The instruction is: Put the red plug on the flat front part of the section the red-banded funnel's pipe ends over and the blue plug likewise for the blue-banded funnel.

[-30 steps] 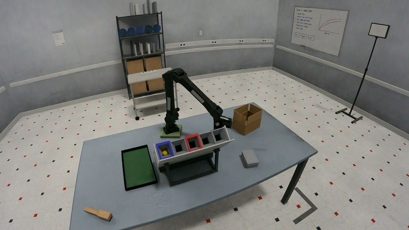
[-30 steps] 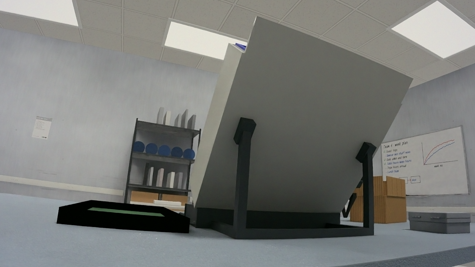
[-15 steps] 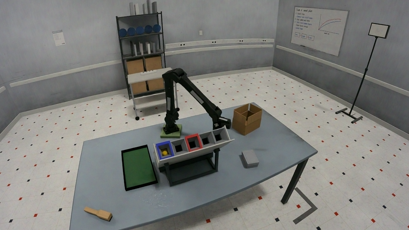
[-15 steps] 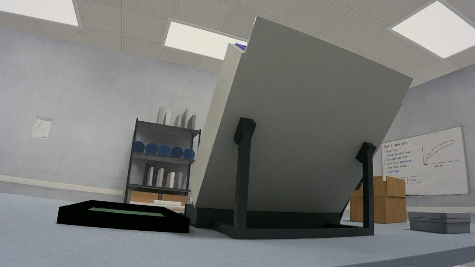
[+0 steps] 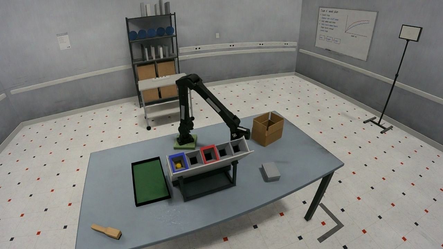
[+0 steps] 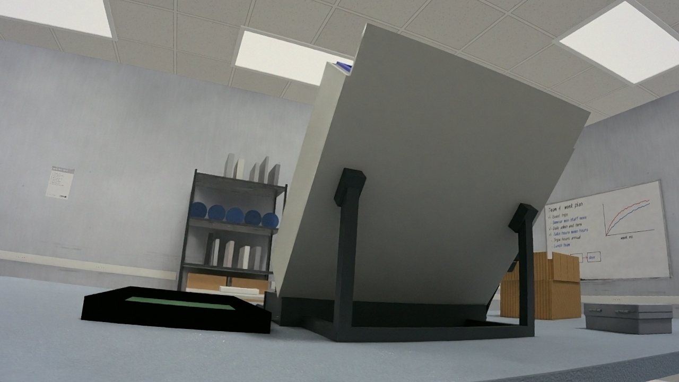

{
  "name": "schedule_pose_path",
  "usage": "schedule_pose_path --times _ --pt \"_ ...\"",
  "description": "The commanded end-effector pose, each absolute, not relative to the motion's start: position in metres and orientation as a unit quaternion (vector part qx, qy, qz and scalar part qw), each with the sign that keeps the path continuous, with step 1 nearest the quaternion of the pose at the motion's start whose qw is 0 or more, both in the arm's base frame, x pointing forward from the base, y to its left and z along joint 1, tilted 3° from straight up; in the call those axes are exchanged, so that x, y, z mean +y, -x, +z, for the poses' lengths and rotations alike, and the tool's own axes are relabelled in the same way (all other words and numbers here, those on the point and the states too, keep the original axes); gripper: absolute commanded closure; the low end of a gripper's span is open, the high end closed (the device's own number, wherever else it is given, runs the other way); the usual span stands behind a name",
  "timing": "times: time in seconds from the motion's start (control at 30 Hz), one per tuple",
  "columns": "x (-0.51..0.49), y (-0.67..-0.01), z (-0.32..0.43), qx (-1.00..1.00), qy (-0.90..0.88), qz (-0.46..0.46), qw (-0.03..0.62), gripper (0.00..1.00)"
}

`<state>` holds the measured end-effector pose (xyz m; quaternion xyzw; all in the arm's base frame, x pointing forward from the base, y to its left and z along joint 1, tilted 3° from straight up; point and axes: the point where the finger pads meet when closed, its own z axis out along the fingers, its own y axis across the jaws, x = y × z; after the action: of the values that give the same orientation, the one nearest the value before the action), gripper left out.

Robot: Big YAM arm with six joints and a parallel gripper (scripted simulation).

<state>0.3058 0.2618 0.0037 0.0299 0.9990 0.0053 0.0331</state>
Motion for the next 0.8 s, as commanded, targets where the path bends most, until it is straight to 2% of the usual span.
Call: schedule_pose_path --times 0.0,0.47,0.77 --pt "0.266 -0.310 0.009 0.999 -0.029 0.011 0.040 1.00" --pt "0.266 -0.310 0.009 0.999 -0.029 0.011 0.040 1.00" --pt "0.266 -0.306 0.079 0.999 -0.029 0.002 0.032 1.00"
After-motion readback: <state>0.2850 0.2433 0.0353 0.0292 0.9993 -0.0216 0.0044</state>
